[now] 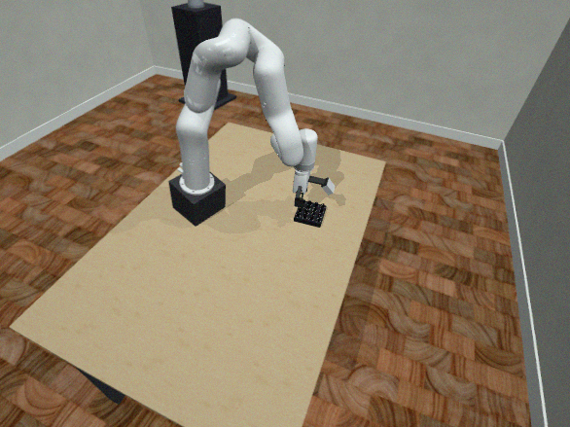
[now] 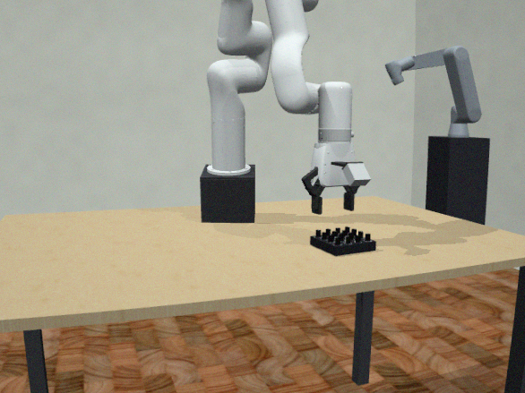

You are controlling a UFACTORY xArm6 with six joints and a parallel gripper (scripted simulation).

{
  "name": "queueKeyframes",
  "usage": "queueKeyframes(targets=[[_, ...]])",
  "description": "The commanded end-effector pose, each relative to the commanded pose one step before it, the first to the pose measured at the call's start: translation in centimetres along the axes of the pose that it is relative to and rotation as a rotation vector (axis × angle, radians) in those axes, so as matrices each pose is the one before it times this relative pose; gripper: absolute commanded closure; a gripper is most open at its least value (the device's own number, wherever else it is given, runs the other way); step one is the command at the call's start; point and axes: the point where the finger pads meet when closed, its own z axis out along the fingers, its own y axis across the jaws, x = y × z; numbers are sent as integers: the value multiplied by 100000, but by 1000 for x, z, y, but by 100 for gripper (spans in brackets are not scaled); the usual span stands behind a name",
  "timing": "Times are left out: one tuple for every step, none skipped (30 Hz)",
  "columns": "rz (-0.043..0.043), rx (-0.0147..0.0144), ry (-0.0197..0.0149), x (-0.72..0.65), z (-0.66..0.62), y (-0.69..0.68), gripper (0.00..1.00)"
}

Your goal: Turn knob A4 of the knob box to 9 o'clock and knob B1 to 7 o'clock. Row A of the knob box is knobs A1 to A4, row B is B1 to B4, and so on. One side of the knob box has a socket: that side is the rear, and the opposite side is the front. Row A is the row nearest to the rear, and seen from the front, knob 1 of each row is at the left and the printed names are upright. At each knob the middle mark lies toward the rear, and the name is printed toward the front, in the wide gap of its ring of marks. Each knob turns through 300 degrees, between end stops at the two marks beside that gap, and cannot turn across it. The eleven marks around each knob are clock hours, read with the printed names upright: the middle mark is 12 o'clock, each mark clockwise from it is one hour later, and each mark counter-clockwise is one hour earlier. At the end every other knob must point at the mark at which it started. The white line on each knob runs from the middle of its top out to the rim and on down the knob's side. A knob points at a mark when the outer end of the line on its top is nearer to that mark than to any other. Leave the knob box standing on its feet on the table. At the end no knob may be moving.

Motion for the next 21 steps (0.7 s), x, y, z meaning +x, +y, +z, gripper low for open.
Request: queueKeyframes(targets=[[50,40,509,-333,-110,-77,0],[0,0,-2,-220,2,-18,0],[0,-1,-1,-211,2,-17,0],[1,-4,1,-198,3,-15,0],[0,-2,0,-192,2,-15,0],[0,-1,-1,-183,2,-15,0],[0,0,-2,-174,2,-14,0],[0,0,-1,-161,2,-13,0],[0,-1,-1,-147,2,-12,0],[0,0,-1,-134,1,-11,0],[0,1,-1,-122,1,-10,0],[0,0,-1,-106,1,-9,0],[0,-1,0,-92,1,-7,0],[0,0,-1,-79,1,-6,0],[0,0,0,0,0,0,0],[0,0,0,0,0,0,0],[0,0,-1,-66,1,-5,0],[0,0,-1,-53,1,-4,0],[0,1,-1,-42,0,-3,0],[0,0,0,-31,0,-3,0],[0,0,0,-21,0,-2,0]])
